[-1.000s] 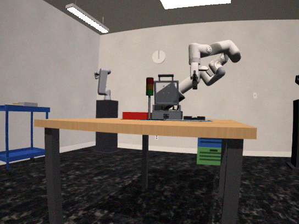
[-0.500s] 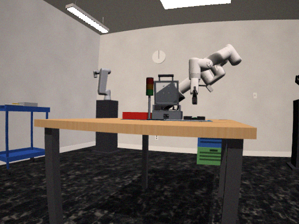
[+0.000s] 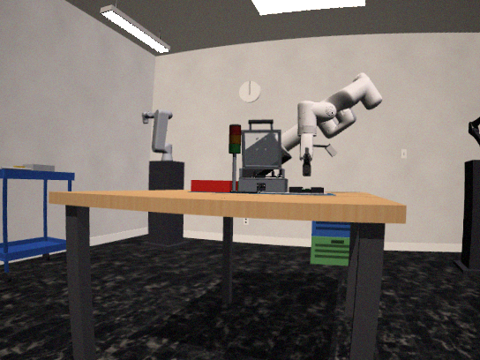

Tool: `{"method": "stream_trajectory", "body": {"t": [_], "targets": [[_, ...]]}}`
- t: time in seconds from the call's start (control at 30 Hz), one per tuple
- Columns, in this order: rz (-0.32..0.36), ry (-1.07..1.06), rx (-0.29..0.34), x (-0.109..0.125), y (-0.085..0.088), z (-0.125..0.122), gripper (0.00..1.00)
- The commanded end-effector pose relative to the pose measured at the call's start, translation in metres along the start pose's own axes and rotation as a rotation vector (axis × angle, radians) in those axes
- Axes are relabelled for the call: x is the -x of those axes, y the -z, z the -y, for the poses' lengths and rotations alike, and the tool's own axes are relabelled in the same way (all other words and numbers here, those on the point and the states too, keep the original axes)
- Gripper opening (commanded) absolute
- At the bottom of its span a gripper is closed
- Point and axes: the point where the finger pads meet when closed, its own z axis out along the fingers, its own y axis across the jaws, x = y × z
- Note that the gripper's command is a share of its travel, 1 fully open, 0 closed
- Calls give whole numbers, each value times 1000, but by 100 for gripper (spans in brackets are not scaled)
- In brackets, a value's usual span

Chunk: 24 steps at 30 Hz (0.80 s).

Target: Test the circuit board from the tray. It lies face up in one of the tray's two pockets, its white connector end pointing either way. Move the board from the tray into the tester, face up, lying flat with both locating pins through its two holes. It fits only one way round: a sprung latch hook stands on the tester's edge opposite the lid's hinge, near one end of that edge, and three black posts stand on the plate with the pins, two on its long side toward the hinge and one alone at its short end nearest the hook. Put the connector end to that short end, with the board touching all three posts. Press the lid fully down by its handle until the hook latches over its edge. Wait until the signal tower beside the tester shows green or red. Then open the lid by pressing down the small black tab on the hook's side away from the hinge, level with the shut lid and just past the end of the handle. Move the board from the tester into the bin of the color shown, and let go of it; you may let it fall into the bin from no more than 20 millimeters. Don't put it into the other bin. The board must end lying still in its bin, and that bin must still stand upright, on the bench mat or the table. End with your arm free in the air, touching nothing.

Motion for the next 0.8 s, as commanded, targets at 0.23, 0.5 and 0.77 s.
{"method": "stream_trajectory", "body": {"t": [0.23,0.5,0.77], "targets": [[0,1,2,0,0,-1,100],[0,1,2,0,-13,-1,100],[0,1,2,0,-30,-2,100]]}}
